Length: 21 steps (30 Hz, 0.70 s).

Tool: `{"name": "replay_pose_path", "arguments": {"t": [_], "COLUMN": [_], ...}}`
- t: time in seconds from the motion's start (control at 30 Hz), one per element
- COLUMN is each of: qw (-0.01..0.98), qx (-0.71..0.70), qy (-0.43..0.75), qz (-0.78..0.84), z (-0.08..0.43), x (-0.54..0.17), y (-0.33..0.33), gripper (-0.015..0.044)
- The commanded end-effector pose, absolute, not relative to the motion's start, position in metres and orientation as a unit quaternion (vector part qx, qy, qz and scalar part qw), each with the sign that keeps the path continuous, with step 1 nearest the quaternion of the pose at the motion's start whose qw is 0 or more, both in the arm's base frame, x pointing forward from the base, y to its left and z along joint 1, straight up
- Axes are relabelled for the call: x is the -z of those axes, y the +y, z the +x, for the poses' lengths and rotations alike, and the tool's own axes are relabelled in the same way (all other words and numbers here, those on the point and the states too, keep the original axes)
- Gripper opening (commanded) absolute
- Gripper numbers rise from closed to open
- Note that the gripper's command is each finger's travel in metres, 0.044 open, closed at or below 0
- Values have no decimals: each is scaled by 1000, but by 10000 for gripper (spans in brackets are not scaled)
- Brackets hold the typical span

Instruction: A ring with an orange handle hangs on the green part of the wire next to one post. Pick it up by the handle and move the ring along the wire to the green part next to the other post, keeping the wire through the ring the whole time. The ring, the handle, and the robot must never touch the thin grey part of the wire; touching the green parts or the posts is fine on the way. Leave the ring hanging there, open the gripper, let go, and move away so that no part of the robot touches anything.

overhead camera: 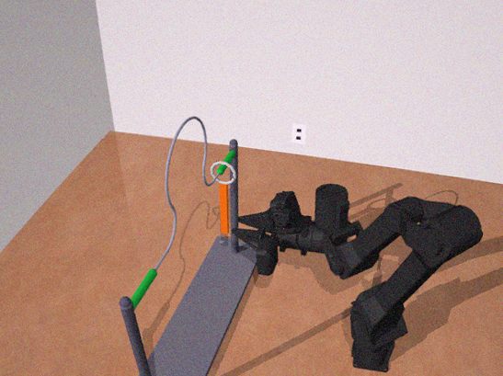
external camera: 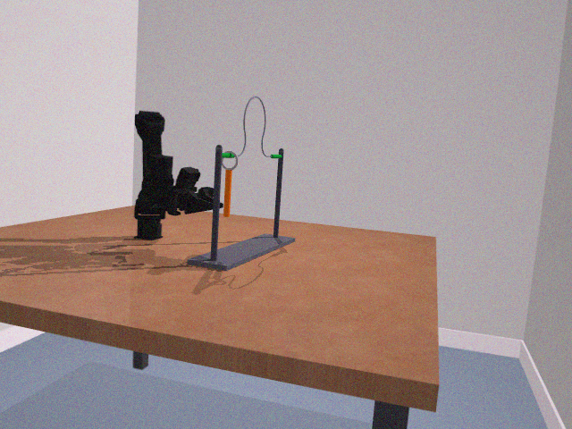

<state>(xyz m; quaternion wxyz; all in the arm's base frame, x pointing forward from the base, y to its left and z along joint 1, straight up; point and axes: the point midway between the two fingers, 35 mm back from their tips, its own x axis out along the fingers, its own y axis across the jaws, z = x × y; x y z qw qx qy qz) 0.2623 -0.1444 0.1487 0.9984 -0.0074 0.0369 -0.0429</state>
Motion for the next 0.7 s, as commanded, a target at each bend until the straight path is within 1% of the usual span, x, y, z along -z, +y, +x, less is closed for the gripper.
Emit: {"name": "replay_pose_path", "arguments": {"t": [0.0, 0.67], "qw": [998, 998], "qx": [44, 44], "qy": [37, 35], "qz": [-6, -6], "z": [270, 301], "x": [-149, -147], "y": [-147, -149], "gripper": [160, 160]}}
